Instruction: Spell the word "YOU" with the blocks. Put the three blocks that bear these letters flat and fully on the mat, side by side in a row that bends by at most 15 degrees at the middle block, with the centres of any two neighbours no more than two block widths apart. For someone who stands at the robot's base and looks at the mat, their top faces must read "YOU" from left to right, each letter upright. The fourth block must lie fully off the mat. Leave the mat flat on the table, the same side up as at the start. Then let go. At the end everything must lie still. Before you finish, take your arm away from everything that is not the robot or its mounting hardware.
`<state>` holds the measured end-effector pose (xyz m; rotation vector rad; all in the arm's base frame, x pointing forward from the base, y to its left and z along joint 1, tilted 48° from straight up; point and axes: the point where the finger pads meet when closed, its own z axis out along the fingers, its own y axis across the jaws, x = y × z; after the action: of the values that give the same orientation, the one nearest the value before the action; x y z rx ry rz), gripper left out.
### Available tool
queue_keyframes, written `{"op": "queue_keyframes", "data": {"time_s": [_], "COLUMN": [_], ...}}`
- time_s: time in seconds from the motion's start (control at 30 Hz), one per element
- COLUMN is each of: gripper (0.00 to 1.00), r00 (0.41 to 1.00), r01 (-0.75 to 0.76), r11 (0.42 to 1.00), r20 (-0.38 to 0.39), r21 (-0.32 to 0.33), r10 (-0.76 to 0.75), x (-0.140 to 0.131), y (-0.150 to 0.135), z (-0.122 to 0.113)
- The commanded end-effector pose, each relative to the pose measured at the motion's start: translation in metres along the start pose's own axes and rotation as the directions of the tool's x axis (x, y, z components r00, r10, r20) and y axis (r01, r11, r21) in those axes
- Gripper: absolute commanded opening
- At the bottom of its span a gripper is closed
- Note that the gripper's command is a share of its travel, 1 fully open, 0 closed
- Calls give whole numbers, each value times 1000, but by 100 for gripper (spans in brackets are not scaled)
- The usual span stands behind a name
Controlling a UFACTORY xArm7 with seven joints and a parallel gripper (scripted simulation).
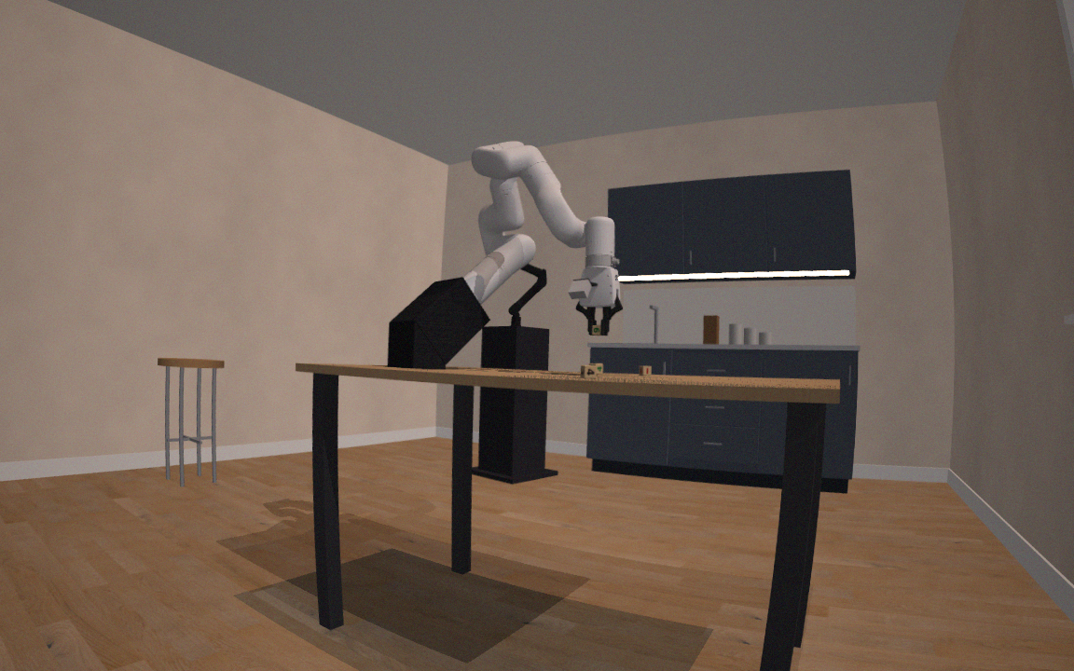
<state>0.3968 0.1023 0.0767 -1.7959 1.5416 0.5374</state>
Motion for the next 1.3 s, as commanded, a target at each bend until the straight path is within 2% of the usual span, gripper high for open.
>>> {"op": "queue_keyframes", "data": {"time_s": [0.0, 0.67, 1.27], "gripper": [21, 21, 21], "r00": [1000, 1000, 1000], "r01": [0, 0, 0], "r11": [1000, 1000, 1000], "r20": [-1, -1, -1], "r21": [2, 2, 2], "r10": [0, 0, 0], "x": [0, 0, 0], "y": [-1, -2, -2], "z": [10, 84, 91]}}
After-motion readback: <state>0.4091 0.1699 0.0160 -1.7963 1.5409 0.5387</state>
